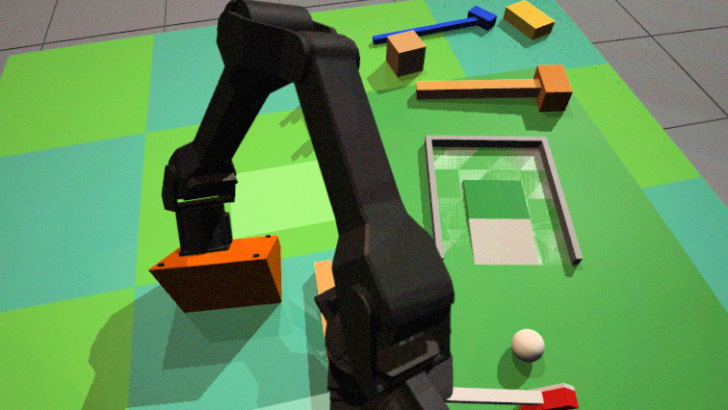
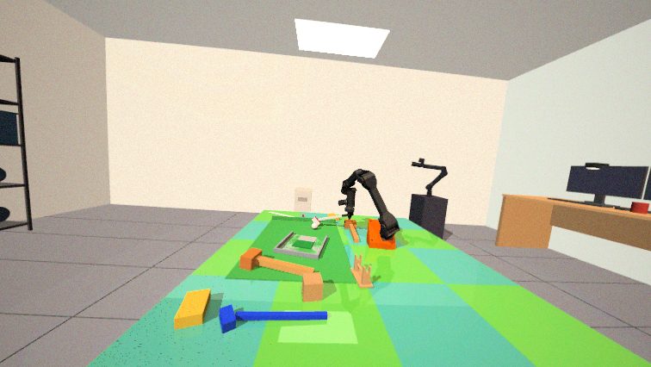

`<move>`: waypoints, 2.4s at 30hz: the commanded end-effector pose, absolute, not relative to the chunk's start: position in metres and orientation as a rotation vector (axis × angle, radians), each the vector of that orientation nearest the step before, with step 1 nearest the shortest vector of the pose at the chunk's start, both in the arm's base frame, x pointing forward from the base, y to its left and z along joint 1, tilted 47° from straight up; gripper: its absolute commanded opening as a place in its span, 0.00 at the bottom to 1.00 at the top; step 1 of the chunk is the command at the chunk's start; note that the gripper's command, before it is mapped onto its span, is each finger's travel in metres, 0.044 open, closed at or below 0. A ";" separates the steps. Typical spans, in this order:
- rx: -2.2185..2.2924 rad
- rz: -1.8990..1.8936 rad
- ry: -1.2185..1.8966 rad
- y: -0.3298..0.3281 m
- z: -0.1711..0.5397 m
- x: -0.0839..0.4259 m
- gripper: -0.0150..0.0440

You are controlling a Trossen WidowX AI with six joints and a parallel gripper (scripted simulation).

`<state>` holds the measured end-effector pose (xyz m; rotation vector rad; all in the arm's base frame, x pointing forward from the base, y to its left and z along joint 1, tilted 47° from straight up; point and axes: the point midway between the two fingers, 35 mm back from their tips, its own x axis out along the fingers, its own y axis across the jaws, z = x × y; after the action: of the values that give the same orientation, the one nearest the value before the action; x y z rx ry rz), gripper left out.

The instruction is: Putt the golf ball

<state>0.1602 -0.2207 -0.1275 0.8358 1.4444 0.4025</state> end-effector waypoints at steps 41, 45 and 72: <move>0.865 0.407 1.442 -0.177 -0.009 0.180 0.25; 0.865 0.407 1.442 -0.177 -0.009 0.180 0.25; 0.865 0.407 1.442 -0.177 -0.009 0.180 0.25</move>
<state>0.1798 -0.1766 -0.0088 0.8647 1.4433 0.4089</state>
